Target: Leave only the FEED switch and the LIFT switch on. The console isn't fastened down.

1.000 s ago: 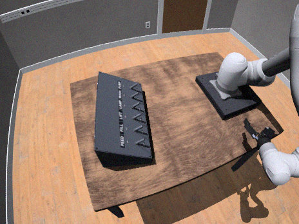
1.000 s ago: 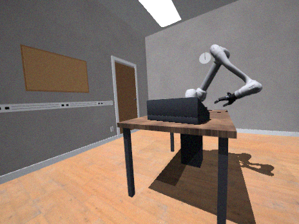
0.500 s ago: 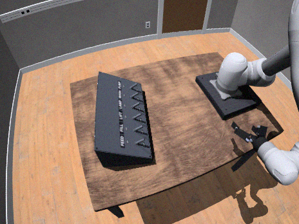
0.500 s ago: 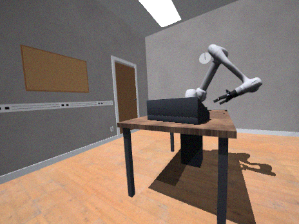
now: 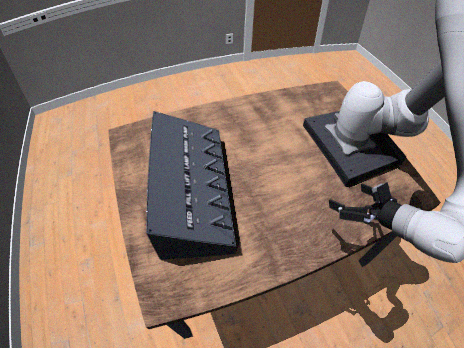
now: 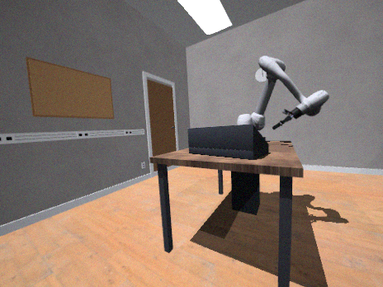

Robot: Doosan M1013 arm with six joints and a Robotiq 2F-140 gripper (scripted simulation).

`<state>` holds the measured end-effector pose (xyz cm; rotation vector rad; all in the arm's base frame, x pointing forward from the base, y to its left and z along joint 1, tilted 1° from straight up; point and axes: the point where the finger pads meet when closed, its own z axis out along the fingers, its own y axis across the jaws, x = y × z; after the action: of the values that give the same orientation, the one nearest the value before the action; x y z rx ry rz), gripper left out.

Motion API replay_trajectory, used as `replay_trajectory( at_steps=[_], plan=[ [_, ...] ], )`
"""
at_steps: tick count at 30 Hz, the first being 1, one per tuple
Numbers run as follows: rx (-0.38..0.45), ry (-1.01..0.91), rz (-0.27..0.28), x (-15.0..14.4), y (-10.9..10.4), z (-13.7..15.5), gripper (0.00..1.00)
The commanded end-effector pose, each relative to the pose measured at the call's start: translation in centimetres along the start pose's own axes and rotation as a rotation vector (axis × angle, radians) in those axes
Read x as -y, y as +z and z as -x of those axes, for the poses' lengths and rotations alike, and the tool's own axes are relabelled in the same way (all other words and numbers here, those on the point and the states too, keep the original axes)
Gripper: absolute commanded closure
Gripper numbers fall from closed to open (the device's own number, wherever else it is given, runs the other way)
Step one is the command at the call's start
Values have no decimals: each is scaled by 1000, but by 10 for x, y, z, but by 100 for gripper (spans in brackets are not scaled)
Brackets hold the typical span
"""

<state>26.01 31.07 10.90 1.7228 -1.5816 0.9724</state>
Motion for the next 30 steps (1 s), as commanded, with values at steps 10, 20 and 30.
replay_trajectory(
  at_steps=[10, 20, 30],
  plan=[
    [146, -322, -276, 113, 19, -41, 0],
    [250, -566, -489, 198, 30, -72, 0],
    [382, -824, -710, 291, 39, -103, 0]
  ],
)
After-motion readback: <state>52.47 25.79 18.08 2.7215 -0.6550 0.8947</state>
